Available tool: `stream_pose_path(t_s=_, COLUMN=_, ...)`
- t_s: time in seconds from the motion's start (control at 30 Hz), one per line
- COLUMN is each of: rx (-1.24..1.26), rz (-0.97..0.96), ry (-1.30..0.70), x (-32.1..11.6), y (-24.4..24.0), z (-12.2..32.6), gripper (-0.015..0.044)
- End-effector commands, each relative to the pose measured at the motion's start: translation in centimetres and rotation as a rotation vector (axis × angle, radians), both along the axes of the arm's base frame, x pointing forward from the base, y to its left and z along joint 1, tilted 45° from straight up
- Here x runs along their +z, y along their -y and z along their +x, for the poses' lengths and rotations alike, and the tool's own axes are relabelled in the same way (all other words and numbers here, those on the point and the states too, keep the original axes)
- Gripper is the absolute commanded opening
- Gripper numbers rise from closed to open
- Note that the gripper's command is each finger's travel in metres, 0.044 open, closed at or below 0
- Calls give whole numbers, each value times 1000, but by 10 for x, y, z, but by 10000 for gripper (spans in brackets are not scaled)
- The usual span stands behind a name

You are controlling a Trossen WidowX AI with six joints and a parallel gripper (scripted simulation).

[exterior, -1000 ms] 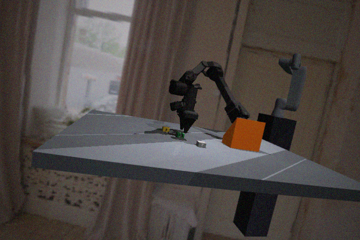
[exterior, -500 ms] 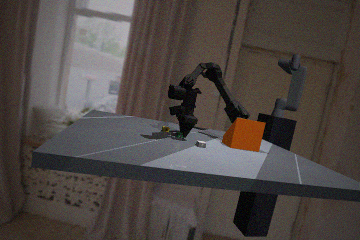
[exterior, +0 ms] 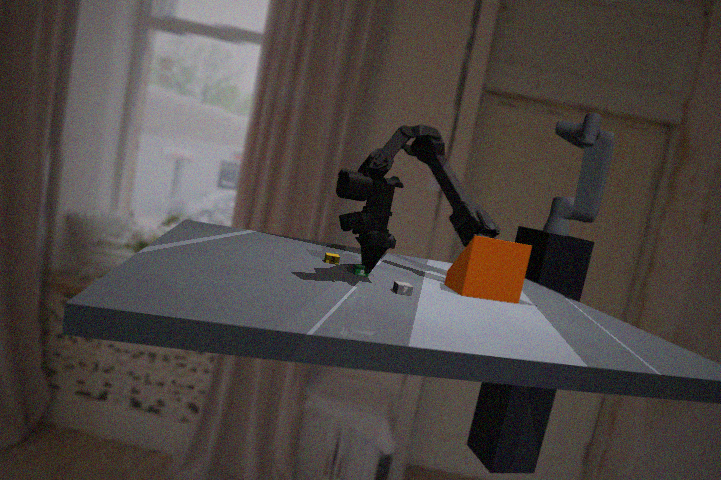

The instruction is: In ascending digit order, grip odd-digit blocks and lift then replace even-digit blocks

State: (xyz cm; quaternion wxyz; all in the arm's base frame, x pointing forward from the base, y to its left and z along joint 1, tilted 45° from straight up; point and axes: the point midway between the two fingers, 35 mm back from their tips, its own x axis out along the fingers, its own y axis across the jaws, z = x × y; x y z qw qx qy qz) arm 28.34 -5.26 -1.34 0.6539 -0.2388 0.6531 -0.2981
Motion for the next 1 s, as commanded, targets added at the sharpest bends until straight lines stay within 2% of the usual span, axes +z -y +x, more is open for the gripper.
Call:
stream_pose_path(t_s=0.0, rx=4, rz=-5, ry=-2, x=0, y=1, z=0, gripper=120)
stream_pose_path(t_s=0.97, rx=4, rz=-4, ry=-2, x=11, y=-10, z=1, gripper=120)
